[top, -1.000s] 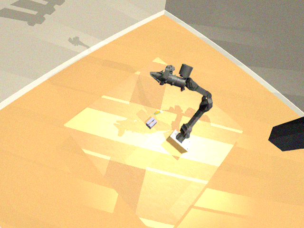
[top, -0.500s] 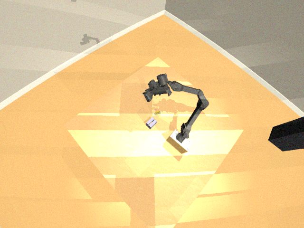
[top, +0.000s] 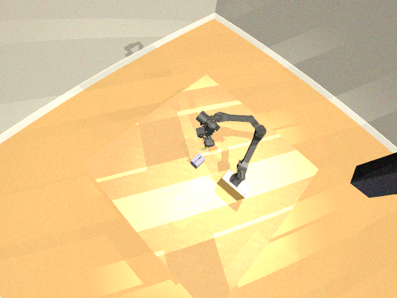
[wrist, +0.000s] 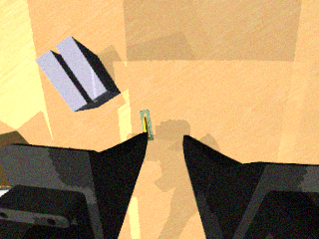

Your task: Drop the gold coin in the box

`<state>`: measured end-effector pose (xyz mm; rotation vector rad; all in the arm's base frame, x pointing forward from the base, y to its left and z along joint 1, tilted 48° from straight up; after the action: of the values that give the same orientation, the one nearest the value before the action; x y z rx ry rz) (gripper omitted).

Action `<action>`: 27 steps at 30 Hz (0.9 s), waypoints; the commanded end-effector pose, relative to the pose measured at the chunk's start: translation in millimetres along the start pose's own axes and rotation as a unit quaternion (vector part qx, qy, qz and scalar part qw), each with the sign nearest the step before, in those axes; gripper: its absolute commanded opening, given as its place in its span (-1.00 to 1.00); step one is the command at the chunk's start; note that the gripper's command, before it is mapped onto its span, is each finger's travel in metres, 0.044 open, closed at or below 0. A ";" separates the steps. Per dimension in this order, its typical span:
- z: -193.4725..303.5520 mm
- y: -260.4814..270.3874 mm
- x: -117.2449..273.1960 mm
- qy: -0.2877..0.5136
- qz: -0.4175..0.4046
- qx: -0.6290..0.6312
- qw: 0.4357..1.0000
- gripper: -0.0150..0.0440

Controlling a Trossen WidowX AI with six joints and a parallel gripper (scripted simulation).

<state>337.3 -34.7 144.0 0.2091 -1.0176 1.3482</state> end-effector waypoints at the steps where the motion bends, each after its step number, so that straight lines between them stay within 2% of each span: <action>1: 17.5 19.1 -27.2 0.051 -0.058 0.101 0.992 0.05; 15: 15.4 20.9 -27.3 0.051 -0.058 0.101 0.992 0.05; 19: 19.1 24.2 -59.1 0.052 -0.057 0.101 0.992 0.05; 27: 19.5 25.6 -66.6 0.052 -0.057 0.101 0.992 0.05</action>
<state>315.9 -82.4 105.9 0.3332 -0.7875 1.3427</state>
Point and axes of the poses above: the point midway between the two fingers, 35 mm back from their tips, its own x axis back along the fingers, its own y axis across the jaws, z = x × y, the point moved 5 cm from there along x, back along the fingers, and after that the axes turned 11 degrees about x, right-handed, at the moved point
